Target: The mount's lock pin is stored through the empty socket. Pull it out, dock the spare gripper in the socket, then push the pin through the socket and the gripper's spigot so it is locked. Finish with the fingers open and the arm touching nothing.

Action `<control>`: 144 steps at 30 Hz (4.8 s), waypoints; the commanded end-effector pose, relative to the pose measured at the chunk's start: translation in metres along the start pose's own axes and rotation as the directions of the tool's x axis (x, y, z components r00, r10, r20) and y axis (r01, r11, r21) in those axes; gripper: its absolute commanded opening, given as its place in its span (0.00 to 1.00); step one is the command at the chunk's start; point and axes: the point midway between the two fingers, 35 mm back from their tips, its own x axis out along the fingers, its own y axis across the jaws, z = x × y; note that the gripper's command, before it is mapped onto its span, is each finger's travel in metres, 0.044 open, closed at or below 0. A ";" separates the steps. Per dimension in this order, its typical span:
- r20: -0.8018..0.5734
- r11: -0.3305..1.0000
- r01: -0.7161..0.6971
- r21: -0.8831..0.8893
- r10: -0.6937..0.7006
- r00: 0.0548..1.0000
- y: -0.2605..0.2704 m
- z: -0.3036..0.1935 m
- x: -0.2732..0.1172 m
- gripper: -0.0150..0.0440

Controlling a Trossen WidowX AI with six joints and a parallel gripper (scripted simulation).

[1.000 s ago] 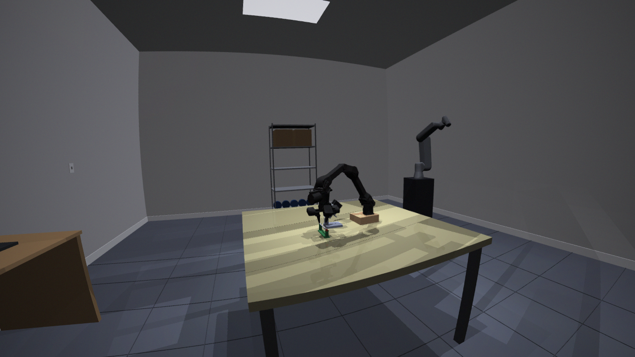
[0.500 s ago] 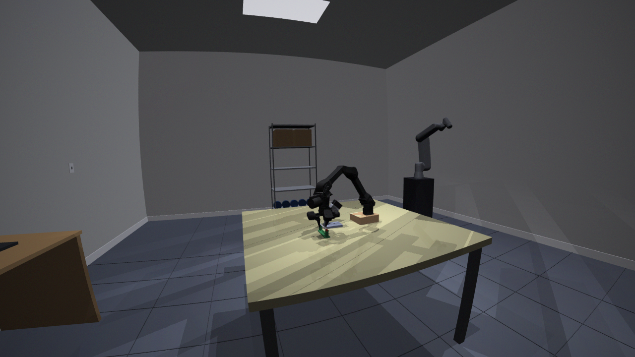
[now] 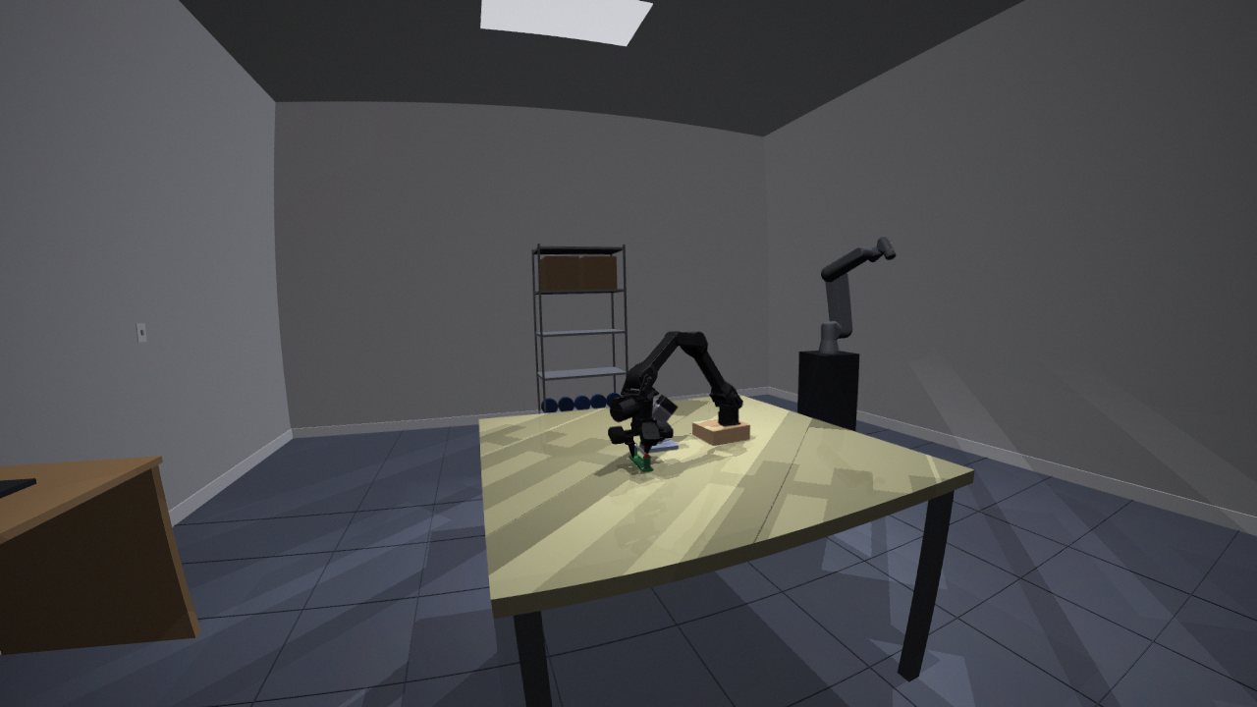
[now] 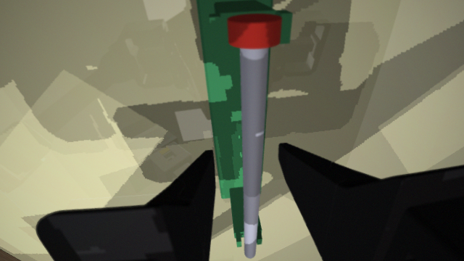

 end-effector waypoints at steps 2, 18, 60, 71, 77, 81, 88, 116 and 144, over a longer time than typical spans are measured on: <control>-0.005 1.000 -0.001 -0.006 0.001 1.000 0.001 0.001 0.008 0.56; -0.005 1.000 -0.001 -0.006 0.001 1.000 0.001 0.001 0.009 0.25; -0.004 1.000 -0.009 -0.004 0.009 1.000 0.003 -0.015 -0.052 0.25; -0.001 1.000 -0.014 -0.001 0.014 1.000 0.035 -0.018 -0.065 0.25; 0.001 1.000 -0.019 0.000 0.019 1.000 0.053 -0.020 -0.071 0.25; 0.002 1.000 -0.022 0.001 0.022 1.000 0.066 -0.021 -0.074 0.25; 0.003 1.000 -0.026 0.002 0.026 1.000 0.079 -0.023 -0.076 0.25; 0.003 1.000 -0.030 0.003 0.030 1.000 0.079 -0.020 -0.025 0.25; 0.004 0.999 -0.036 0.002 0.036 0.999 0.078 -0.038 -0.020 0.25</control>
